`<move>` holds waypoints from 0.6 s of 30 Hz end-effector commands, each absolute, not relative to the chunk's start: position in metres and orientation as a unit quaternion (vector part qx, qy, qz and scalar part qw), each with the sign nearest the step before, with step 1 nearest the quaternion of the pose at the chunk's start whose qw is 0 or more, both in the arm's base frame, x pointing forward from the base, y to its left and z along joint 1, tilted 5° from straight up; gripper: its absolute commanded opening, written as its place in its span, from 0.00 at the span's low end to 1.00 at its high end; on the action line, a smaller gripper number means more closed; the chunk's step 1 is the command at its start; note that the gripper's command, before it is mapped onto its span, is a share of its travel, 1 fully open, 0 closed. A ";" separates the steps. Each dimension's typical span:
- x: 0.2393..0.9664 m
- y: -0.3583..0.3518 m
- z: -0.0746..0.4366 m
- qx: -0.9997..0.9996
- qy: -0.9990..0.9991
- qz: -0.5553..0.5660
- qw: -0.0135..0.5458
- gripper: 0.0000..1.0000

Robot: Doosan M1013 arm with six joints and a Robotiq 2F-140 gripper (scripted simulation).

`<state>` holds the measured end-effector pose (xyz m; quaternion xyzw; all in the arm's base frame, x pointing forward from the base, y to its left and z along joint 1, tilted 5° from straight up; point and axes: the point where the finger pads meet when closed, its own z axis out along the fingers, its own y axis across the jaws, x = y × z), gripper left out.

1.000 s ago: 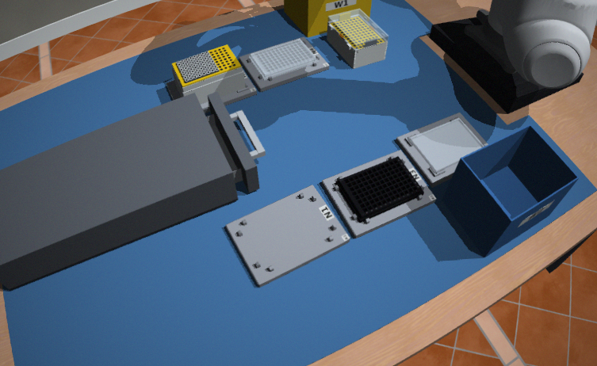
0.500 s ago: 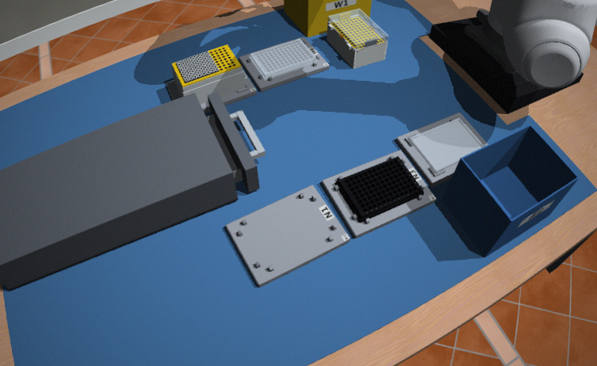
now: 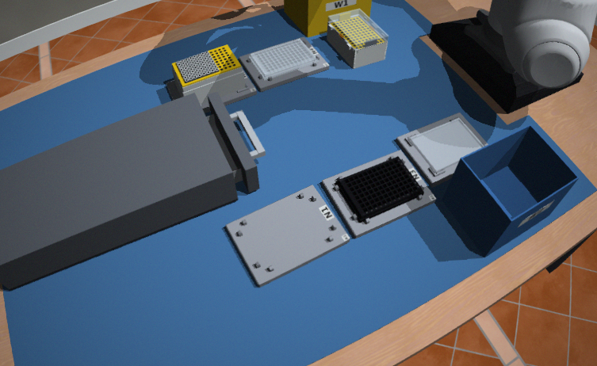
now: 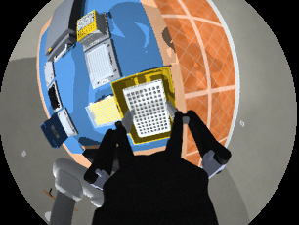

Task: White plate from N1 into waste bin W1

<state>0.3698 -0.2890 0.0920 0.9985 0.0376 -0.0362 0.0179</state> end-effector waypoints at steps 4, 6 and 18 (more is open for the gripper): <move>0.369 -0.289 0.083 0.998 0.038 -0.036 0.018 0.10; 0.369 -0.289 0.080 0.998 0.038 -0.036 0.018 0.10; 0.369 -0.289 0.080 0.998 0.038 -0.036 0.018 0.10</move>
